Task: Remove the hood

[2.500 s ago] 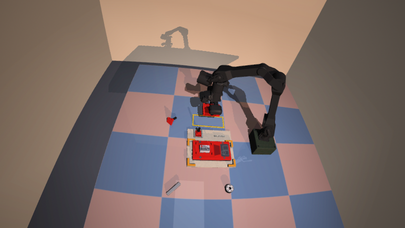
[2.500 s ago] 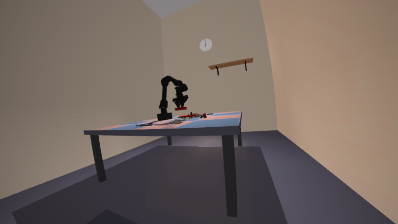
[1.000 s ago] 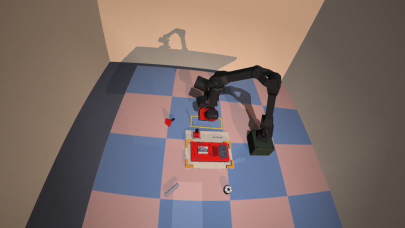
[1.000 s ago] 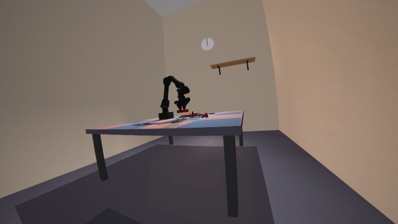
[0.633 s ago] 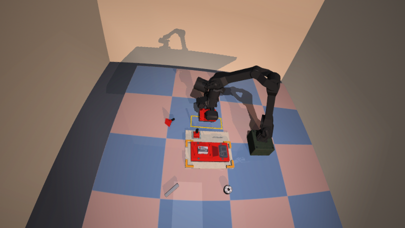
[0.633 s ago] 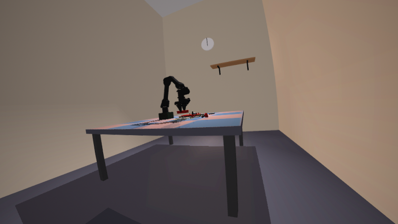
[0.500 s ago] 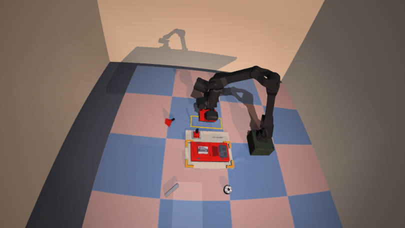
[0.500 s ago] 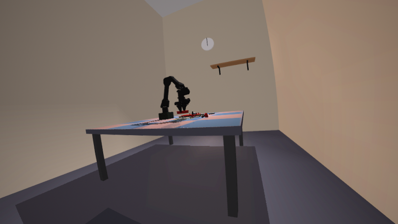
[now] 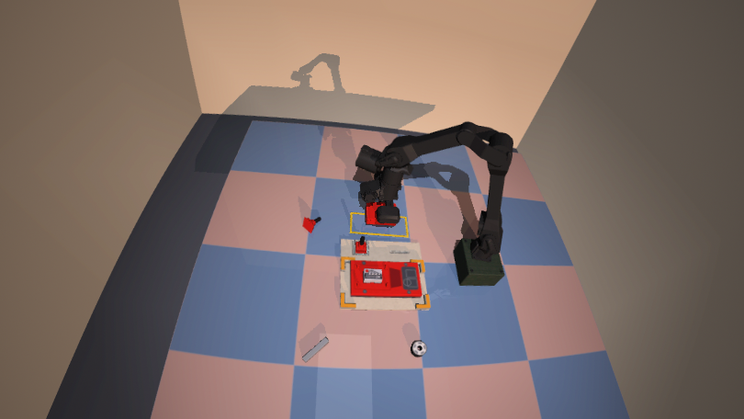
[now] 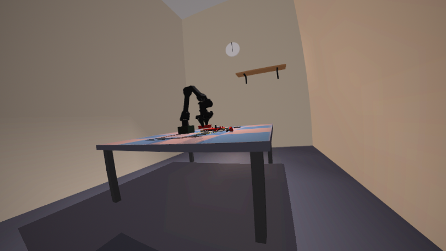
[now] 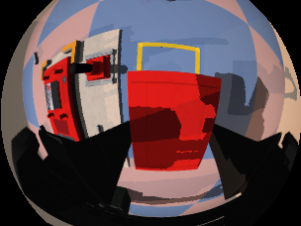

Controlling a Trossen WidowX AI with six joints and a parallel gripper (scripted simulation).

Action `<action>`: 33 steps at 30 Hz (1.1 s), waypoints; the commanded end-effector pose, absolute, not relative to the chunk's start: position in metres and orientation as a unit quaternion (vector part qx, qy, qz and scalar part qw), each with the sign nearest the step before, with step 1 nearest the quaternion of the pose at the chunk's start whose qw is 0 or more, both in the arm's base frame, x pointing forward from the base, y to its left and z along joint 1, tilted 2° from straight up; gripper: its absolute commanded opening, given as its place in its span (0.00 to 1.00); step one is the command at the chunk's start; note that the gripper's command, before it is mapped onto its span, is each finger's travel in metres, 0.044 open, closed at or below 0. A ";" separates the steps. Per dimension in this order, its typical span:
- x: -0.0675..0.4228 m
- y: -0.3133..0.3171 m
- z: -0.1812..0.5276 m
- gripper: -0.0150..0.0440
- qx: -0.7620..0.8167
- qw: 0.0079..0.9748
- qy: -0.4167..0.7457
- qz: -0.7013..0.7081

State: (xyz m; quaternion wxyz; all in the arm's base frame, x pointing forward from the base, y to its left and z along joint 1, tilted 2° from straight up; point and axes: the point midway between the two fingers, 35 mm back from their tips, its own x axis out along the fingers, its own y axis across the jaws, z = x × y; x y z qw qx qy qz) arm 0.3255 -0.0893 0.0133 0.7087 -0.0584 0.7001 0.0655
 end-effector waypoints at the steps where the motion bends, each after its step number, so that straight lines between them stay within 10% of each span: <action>1: 0.324 -0.089 0.008 0.25 -0.060 0.706 0.702 0.067; 33: 0.322 -0.088 -0.011 0.25 -0.060 0.706 0.703 0.068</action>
